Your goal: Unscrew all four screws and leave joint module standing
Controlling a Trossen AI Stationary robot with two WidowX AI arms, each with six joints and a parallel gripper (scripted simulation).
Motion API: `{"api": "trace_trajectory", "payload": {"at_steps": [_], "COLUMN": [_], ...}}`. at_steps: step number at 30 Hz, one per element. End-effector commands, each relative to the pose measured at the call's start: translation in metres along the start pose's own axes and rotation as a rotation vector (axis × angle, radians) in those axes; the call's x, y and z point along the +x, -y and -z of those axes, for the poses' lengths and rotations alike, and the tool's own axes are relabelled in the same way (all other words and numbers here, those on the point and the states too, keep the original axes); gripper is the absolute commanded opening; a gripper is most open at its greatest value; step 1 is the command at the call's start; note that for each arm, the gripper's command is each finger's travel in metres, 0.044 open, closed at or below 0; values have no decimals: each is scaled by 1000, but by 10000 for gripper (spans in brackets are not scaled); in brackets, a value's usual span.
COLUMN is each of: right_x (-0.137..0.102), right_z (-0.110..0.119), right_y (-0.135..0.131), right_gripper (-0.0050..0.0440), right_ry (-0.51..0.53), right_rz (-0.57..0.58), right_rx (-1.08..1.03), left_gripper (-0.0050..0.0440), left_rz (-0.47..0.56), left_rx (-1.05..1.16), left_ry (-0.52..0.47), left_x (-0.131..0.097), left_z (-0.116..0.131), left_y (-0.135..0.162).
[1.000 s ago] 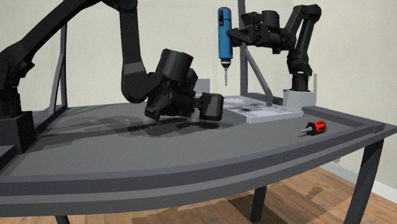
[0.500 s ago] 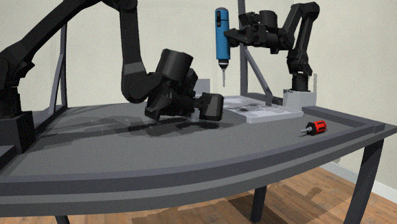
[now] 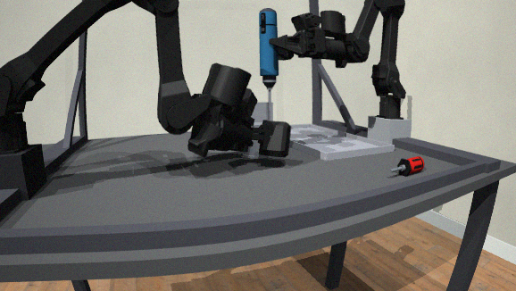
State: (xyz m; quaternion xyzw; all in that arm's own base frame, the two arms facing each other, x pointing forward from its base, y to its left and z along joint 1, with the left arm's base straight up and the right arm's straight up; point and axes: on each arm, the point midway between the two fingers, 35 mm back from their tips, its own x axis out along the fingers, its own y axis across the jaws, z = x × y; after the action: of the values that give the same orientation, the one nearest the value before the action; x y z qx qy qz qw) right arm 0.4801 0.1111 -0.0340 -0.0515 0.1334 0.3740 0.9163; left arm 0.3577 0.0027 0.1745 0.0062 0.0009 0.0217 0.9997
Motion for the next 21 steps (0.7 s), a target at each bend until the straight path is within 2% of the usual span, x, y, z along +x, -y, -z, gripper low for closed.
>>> {"api": "trace_trajectory", "payload": {"at_steps": [1,14,19,21], "right_x": [1,1,1,1], "right_z": [-17,-17,-17,-17], "right_y": [2,2,2,2], "right_gripper": [241,241,241,241], "right_ry": [29,29,29,29], "right_rz": [1,1,1,1], "right_rx": [-24,-24,-24,-24], "left_gripper": [161,161,161,161], "left_rz": [-4,-4,-3,-3], "left_rx": [4,3,5,4], "left_ry": [74,83,52,59], "left_x": [13,12,10,12], "left_z": [-25,-28,-5,-6], "left_y": [3,2,1,1]}}
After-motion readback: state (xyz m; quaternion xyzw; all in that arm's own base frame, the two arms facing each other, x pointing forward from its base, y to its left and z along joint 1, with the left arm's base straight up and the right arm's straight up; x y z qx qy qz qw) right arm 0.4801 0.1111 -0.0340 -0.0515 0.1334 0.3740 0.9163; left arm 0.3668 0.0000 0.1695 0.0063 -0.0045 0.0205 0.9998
